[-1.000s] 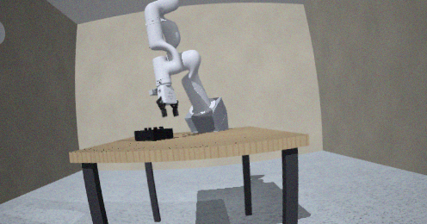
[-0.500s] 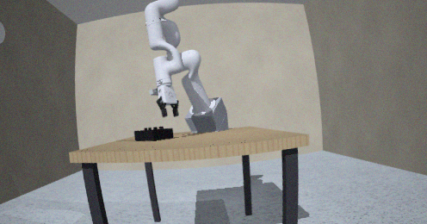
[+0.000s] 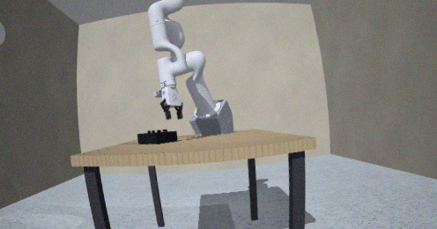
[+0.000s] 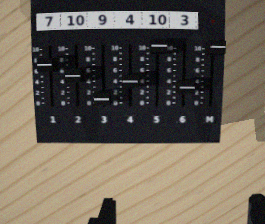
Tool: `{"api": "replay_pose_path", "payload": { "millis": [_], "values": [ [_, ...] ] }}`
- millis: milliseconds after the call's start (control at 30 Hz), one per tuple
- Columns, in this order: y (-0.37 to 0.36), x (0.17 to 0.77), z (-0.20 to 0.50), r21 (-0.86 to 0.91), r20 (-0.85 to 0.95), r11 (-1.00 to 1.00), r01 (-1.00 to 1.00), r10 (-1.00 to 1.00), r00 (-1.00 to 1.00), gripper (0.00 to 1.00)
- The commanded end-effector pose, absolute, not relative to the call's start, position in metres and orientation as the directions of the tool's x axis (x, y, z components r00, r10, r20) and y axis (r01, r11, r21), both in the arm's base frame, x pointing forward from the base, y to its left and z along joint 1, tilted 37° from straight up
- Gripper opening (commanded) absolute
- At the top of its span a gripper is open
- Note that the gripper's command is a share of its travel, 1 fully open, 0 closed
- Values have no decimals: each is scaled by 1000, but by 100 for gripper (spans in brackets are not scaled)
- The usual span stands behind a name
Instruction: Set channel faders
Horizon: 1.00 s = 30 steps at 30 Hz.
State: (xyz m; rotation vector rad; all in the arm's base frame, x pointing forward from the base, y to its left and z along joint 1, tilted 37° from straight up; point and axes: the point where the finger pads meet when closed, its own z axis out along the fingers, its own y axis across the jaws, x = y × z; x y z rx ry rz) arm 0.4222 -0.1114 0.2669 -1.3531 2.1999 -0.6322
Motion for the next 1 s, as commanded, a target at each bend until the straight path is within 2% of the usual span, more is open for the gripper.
{"api": "replay_pose_path", "payload": {
  "millis": [0, 500, 567, 633, 700, 967],
  "values": [
    [-111, 423, 267, -608, -156, 405, -683, -904, -397, 100],
    [-115, 421, 270, -604, -170, 436, -668, -888, -426, 100],
    [-134, 413, 283, -575, -240, 579, -578, -795, -557, 100],
    [-134, 413, 283, -575, -240, 579, -578, -795, -557, 100],
    [-160, 396, 304, -532, -319, 715, -453, -665, -675, 100],
    [-191, 364, 340, -402, -466, 906, -134, -328, -822, 100]
  ]
}}
